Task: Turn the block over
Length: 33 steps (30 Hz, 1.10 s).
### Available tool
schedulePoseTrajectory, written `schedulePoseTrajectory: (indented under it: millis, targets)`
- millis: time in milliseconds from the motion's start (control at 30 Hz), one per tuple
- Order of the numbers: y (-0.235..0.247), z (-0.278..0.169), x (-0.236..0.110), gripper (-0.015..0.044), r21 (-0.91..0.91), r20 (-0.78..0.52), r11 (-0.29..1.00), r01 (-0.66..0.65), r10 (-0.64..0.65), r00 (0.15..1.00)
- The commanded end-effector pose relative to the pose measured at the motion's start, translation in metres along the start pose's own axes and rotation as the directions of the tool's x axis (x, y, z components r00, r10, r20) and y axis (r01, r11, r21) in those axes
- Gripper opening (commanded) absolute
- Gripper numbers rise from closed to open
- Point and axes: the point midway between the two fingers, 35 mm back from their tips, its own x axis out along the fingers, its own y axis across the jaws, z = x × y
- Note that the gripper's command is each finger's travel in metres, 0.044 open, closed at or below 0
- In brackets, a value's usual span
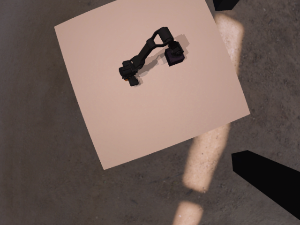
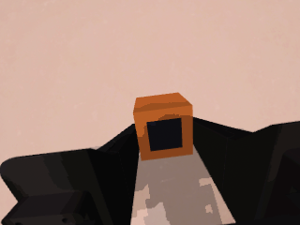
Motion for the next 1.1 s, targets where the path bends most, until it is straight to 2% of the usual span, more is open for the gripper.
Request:
schedulePoseTrajectory:
  millis: [0,267,667,1067]
  targets:
    - [-0.001,0.001,-0.005,0.0,-0.003,0.065,1.0,0.002,-0.002,0.998]
    - [-0.001,0.001,-0.004,0.0,-0.002,0.096,1.0,0.002,-0.002,0.995]
    - [0.001,0.0,0.022,0.0,-0.006,0.264,1.0,0.001,0.001,0.964]
    - [0.001,-0.007,0.029,0.0,-0.012,0.427,1.0,0.005,0.001,0.904]
